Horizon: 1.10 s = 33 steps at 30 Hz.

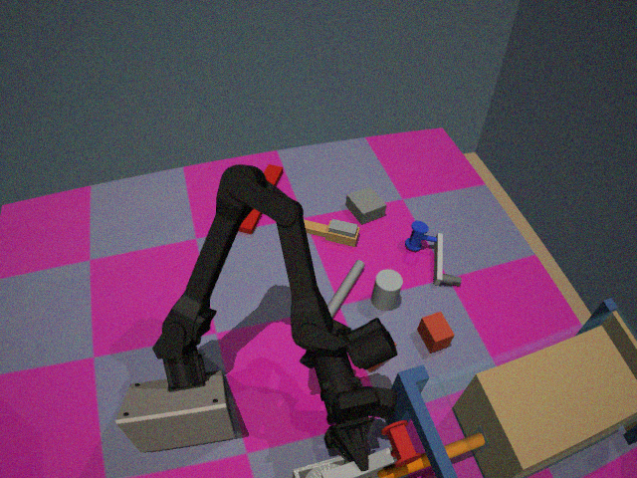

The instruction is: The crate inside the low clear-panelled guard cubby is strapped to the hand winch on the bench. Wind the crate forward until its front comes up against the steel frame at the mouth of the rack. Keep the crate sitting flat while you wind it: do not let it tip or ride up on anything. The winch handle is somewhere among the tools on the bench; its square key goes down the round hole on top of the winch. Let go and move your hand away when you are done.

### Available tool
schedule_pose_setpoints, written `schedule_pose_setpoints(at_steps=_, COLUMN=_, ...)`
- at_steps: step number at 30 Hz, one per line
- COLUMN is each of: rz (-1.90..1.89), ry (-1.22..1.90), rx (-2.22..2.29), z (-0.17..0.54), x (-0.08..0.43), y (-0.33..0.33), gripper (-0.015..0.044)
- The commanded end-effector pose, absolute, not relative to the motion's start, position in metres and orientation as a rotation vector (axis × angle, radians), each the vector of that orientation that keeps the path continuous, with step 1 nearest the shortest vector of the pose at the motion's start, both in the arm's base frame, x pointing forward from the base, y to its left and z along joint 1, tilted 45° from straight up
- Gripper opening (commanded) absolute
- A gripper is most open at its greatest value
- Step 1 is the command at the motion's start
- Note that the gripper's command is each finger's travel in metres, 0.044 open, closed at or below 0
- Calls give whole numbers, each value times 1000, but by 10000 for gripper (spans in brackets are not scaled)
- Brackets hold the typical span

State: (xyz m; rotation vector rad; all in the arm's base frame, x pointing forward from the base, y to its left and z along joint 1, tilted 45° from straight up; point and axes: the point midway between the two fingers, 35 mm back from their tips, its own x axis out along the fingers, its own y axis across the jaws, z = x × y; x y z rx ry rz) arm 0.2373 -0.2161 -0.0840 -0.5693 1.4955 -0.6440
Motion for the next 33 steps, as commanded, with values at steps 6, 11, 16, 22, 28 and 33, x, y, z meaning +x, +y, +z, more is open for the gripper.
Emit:
schedule_pose_setpoints(at_steps=6, rz=-661, ry=1489, rx=-574, z=-86, x=237, y=-215, gripper=0)
schedule_pose_setpoints(at_steps=11, rz=-654, ry=1489, rx=-573, z=-87, x=237, y=-214, gripper=0)
schedule_pose_setpoints(at_steps=16, rz=-644, ry=1491, rx=-571, z=-88, x=237, y=-213, gripper=0)
schedule_pose_setpoints(at_steps=22, rz=-644, ry=1492, rx=-571, z=-89, x=236, y=-213, gripper=0)
schedule_pose_setpoints(at_steps=28, rz=-644, ry=1492, rx=-571, z=-89, x=236, y=-213, gripper=0)
schedule_pose_setpoints(at_steps=33, rz=-646, ry=1491, rx=-573, z=-89, x=237, y=-213, gripper=26)
